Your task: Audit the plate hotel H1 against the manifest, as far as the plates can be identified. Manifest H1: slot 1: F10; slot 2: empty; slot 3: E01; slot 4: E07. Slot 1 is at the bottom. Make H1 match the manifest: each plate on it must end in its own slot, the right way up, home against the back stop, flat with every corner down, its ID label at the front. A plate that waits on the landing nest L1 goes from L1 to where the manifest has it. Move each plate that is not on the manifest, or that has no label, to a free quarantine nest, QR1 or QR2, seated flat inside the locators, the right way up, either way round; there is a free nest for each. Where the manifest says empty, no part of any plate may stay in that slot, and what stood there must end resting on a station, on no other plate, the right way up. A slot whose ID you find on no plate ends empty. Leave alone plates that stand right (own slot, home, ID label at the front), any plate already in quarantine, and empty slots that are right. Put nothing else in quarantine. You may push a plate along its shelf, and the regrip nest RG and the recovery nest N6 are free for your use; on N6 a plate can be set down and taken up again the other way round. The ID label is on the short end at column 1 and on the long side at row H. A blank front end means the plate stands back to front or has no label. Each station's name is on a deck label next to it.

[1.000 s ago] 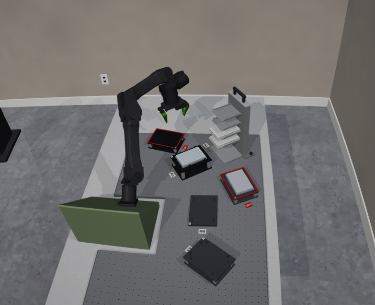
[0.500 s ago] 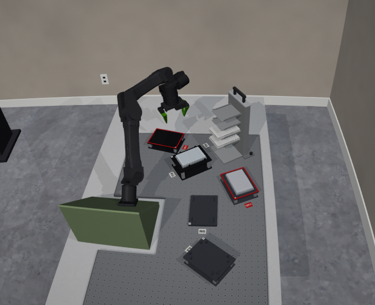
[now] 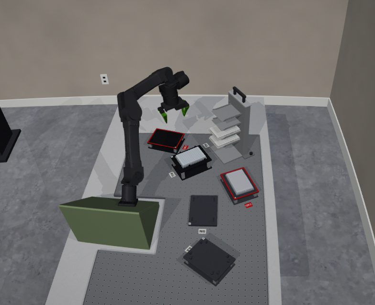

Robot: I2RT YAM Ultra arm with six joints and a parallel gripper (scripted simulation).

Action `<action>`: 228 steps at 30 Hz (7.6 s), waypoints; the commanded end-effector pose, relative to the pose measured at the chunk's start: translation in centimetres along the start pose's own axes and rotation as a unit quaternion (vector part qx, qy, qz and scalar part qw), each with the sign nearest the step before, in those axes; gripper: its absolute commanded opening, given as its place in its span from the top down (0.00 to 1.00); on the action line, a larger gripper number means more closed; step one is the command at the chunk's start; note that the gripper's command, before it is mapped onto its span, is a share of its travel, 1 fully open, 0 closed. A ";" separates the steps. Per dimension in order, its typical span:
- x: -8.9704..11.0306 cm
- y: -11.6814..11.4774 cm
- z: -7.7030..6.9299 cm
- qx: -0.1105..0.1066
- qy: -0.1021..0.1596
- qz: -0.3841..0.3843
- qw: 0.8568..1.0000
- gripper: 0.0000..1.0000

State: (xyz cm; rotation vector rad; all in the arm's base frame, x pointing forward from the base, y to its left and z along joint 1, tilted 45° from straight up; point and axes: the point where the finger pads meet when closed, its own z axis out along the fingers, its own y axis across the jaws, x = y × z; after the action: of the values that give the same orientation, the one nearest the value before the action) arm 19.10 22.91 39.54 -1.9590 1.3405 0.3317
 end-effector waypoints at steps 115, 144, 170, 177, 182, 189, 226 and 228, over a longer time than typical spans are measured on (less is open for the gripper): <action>8.1 0.3 -1.5 0.001 -0.004 0.161 0.987 0.00; 17.0 1.0 4.5 -0.009 0.006 0.708 0.706 0.00; 17.0 1.0 4.5 -0.009 0.006 0.708 0.706 0.00; 17.0 1.1 4.9 -0.009 0.005 0.708 0.706 0.00; 17.0 1.1 5.6 -0.009 0.005 0.708 0.706 0.00; 17.0 1.1 6.2 -0.009 0.005 0.708 0.706 0.00; 17.0 1.2 10.6 -0.009 0.005 0.708 0.706 0.00; 17.0 1.2 10.9 -0.009 0.005 0.708 0.706 0.00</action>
State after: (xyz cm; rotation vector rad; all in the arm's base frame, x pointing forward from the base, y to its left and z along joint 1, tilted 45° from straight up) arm 26.77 18.33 21.40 -0.5078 2.6163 1.0082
